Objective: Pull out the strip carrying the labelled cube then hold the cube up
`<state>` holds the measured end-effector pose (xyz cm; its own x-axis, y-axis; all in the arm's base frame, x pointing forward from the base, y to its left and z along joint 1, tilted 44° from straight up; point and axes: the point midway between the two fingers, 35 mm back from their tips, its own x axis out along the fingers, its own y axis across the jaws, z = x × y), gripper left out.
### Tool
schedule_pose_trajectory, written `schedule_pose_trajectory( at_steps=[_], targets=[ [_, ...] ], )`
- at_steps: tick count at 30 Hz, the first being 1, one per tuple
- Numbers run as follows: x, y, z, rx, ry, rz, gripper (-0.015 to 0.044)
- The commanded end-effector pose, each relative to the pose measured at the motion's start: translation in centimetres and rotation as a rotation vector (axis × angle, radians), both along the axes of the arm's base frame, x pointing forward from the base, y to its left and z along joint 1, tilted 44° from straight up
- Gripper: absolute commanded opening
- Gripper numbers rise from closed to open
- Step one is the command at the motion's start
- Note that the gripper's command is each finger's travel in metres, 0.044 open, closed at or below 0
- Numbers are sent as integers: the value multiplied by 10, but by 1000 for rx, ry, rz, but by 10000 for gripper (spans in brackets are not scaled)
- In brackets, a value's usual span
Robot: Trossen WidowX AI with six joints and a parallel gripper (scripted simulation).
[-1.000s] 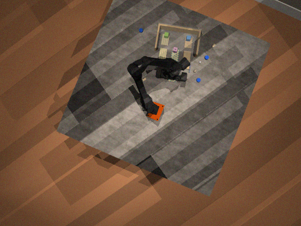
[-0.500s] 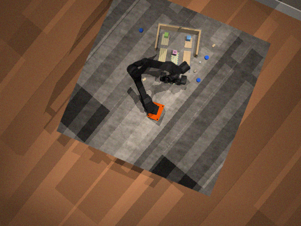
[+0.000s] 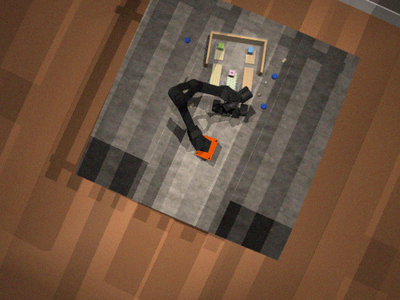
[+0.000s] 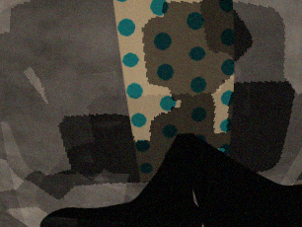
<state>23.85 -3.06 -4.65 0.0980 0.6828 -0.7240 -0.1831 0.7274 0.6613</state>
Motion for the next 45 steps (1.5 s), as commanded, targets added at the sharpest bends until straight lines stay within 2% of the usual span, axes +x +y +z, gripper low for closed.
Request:
schedule_pose_trajectory(
  at_steps=[1,13,45],
  targets=[
    [-16,4,-4,1,28,13,0],
    [-32,3,-7,1,29,13,0],
    [-32,3,-7,1,29,13,0]
  ],
)
